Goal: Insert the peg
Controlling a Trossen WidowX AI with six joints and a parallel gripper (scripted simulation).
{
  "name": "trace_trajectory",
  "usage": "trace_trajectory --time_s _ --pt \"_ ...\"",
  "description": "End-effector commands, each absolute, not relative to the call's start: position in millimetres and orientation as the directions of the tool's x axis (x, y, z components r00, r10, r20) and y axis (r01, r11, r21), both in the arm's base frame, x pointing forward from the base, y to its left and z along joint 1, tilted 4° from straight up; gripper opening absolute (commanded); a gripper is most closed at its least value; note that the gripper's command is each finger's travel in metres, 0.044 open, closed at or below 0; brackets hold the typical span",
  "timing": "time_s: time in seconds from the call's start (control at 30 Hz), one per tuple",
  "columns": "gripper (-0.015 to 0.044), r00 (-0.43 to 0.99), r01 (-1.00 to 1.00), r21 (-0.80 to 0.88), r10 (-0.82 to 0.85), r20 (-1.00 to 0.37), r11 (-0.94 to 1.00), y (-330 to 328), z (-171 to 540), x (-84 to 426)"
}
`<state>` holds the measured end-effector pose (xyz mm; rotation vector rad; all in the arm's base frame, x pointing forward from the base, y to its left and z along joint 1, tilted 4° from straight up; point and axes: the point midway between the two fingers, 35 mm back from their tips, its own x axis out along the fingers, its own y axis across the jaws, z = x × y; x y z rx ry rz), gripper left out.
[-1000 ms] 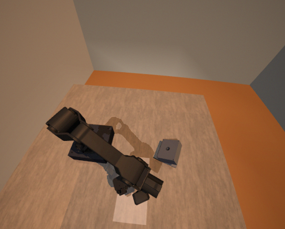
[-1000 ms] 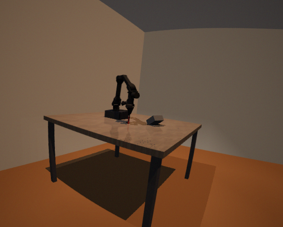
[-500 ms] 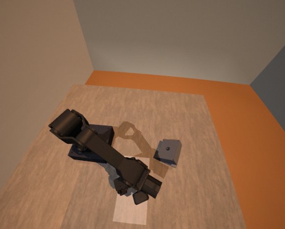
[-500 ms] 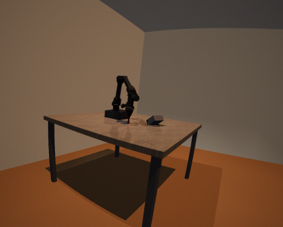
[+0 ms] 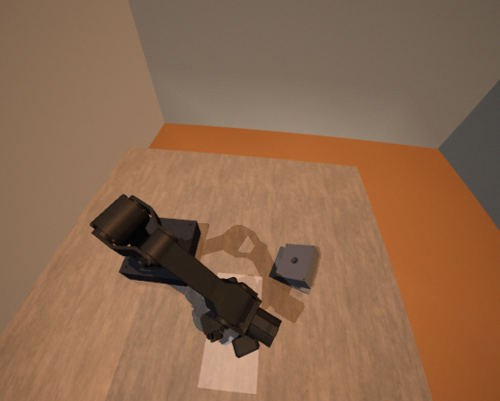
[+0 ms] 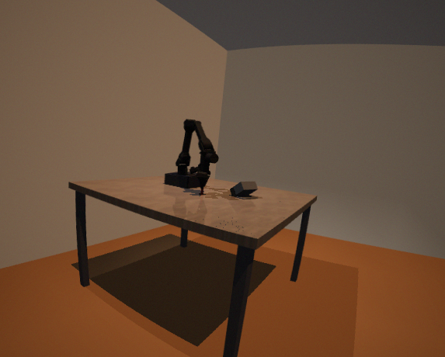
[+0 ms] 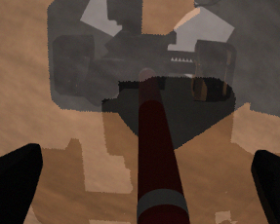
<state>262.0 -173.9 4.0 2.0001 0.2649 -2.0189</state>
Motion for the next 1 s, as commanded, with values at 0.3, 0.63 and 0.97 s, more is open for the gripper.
trace_trajectory --time_s 0.3,0.63,0.97 --pt "0.0282 0.0 0.328 0.068 -0.071 -0.997 -0.942 -173.6 2.0 261.3" --pt "0.004 0.0 0.328 0.068 -0.071 -0.997 -0.942 -173.6 2.0 261.3" --pt "0.0 0.0 0.329 0.067 -0.071 -0.997 -0.942 -173.6 9.8 262.3"
